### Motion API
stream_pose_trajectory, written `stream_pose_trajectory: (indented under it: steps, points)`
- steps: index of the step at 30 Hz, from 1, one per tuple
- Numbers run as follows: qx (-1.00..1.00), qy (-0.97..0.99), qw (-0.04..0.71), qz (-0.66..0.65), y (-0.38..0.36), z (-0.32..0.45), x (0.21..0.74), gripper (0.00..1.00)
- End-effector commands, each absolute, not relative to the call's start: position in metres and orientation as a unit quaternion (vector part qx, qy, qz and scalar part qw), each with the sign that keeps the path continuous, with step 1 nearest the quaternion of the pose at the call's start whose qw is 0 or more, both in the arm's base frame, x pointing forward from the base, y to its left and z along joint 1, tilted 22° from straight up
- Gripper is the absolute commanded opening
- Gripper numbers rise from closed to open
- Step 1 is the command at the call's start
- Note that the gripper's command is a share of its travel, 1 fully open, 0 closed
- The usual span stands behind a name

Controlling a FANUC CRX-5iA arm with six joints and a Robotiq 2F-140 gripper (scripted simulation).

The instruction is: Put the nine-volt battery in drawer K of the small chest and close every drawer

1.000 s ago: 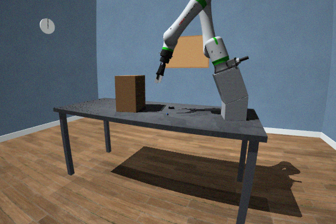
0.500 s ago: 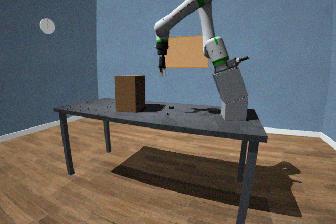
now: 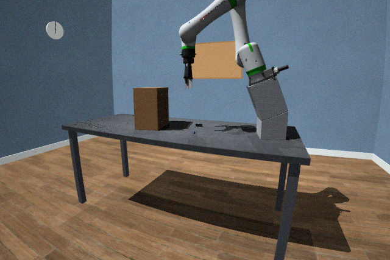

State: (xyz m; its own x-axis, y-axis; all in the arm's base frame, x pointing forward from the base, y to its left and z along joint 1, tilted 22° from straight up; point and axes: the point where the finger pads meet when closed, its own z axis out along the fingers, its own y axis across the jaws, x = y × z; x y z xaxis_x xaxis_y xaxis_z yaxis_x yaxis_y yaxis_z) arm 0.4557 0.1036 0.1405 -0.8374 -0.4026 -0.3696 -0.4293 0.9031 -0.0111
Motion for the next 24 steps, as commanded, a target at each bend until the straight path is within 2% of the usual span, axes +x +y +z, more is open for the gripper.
stream_pose_trajectory:
  steps: [1,24]
  points:
    - [-0.217,0.958,0.185,0.036,0.104,0.141,0.456,1.00]
    - [-0.217,0.958,0.185,0.036,0.091,0.147,0.464,1.00]
